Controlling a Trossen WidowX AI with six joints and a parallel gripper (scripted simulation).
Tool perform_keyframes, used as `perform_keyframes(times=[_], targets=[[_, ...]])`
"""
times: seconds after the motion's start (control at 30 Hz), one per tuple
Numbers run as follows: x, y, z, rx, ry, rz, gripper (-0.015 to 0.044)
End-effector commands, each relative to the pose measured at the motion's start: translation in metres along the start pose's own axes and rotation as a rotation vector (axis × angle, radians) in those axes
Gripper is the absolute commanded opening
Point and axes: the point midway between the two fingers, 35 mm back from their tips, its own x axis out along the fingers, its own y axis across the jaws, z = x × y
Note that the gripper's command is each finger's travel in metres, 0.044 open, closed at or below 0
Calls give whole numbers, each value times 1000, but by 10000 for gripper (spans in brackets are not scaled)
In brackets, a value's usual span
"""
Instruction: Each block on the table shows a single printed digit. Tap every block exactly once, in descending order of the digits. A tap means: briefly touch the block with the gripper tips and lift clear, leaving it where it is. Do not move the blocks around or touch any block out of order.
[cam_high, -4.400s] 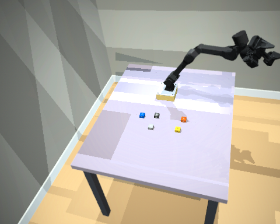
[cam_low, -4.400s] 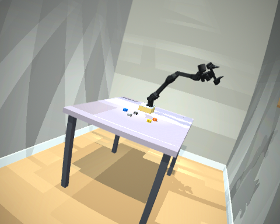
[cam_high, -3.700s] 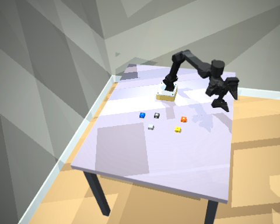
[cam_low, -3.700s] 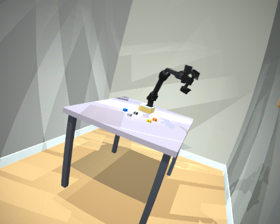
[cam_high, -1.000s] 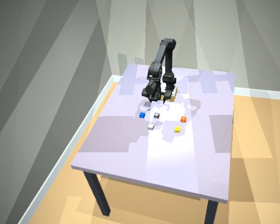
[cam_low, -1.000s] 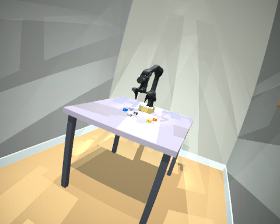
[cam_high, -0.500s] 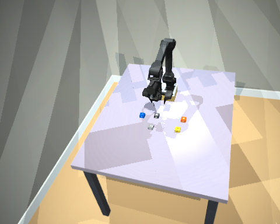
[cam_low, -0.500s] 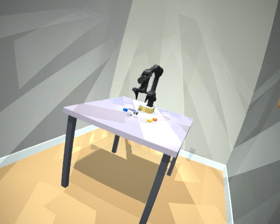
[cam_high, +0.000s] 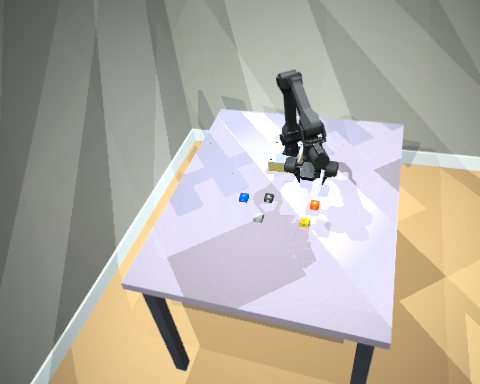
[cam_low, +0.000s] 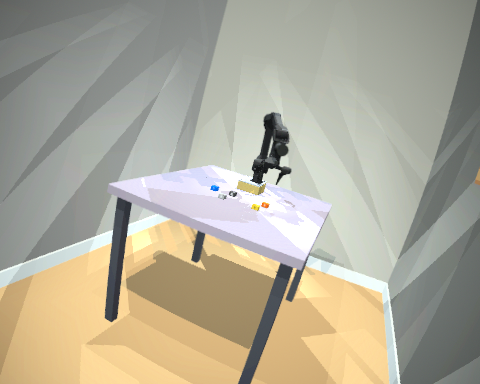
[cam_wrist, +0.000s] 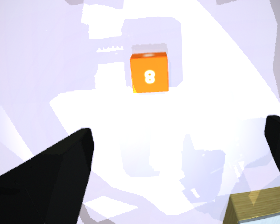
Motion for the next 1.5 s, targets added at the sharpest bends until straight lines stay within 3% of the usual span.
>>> perform_keyframes(times=[0.0,0.67,0.97,1.47], targets=[[0,24,-6,10,-4,-6,400],[0,23,-4,10,-4,-6,400],[-2,1,92,10,-13,-9,400],[-2,0,94,10,-13,-9,400]])
